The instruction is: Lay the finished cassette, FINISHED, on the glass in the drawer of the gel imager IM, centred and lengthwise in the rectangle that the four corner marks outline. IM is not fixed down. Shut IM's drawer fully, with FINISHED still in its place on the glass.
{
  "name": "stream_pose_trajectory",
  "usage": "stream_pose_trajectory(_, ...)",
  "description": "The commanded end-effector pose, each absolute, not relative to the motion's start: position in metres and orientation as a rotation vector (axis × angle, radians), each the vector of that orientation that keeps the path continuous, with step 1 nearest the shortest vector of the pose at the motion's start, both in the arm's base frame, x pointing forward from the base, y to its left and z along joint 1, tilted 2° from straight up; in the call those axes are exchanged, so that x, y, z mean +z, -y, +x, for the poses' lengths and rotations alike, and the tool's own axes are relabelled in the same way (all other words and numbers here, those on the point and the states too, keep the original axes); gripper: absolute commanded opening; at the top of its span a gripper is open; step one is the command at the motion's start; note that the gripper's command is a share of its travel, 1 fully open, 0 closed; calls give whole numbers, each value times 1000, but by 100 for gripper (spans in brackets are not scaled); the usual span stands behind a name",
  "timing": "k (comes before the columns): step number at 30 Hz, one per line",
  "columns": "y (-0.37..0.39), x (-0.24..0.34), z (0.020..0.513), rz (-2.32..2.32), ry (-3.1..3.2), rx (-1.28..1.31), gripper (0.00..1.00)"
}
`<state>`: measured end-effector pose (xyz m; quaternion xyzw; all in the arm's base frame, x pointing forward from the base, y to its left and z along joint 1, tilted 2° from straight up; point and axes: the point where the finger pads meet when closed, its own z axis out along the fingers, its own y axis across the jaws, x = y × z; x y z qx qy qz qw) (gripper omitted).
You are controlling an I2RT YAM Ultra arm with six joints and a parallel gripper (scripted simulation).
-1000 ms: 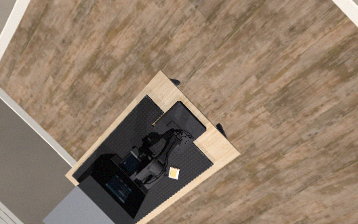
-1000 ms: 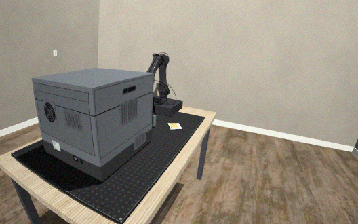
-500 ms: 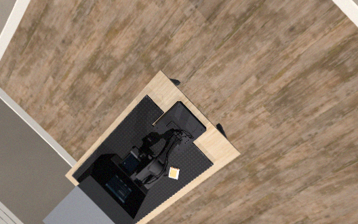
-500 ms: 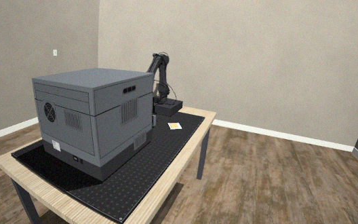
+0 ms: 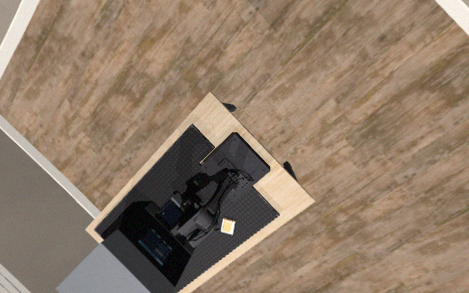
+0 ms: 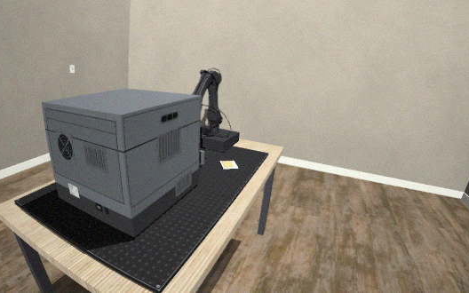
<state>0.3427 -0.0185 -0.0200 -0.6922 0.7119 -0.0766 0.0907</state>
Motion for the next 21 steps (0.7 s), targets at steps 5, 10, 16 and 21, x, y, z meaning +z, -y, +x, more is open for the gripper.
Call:
stream_pose_trajectory(5, 19, -15, 346, -2048, -2113, -234, 35)
stream_pose_trajectory(10, 18, 0, 352, -2038, -2090, -257, 35)
stream_pose_trajectory(16, 19, 8, 350, -2037, -2091, -257, 35)
stream_pose_trajectory(21, 20, 12, 349, -2036, -2092, -257, 35)
